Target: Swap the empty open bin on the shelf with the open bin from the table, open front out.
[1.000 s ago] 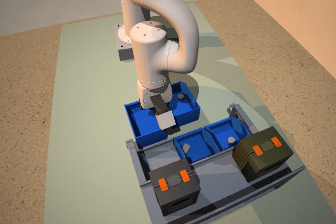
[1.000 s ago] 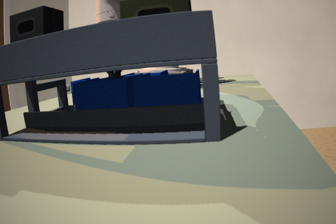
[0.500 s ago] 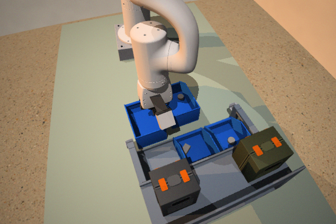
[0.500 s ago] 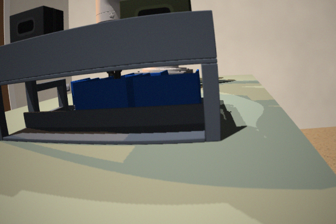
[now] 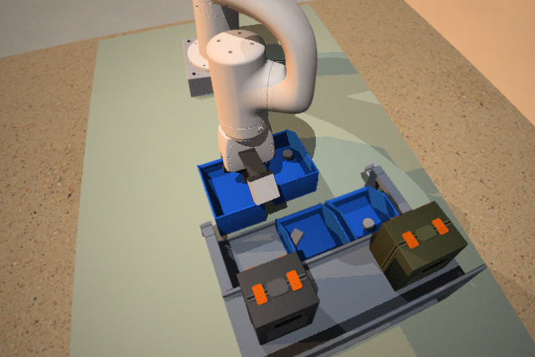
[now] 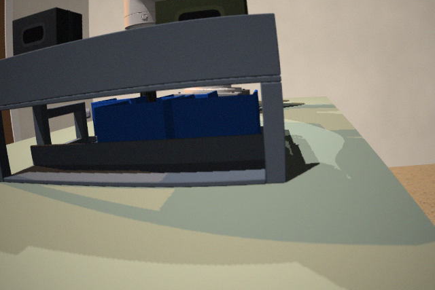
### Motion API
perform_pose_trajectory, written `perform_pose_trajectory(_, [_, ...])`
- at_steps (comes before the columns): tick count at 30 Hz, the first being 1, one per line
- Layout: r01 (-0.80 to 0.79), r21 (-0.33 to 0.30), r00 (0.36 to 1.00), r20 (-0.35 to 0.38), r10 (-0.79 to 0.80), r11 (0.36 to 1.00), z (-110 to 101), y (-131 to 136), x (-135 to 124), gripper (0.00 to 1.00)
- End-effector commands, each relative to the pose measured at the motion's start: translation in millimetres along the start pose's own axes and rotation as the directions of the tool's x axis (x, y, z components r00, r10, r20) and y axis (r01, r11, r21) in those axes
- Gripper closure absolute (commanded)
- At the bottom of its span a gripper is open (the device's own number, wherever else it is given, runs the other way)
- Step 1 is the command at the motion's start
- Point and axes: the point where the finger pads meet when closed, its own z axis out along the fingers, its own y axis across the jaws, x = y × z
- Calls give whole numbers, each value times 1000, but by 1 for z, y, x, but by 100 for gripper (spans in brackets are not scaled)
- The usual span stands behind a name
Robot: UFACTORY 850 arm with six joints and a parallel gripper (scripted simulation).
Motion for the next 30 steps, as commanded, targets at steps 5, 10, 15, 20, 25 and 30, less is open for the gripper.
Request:
perform_pose_trajectory(5, [0,-1,1000,-1,0,1000,-16,0,1,100])
perform_pose_trajectory(10, [0,-1,1000,-1,0,1000,-25,0,1,100])
perform_pose_trajectory(15, [0,-1,1000,-1,0,1000,-42,0,1,100])
perform_pose_trajectory(20, [0,-1,1000,-1,0,1000,-59,0,1,100])
perform_pose_trajectory(25, [0,-1,1000,-1,0,1000,-69,0,1,100])
perform_pose_trajectory(30, [0,-1,1000,-1,0,1000,-76,0,1,100])
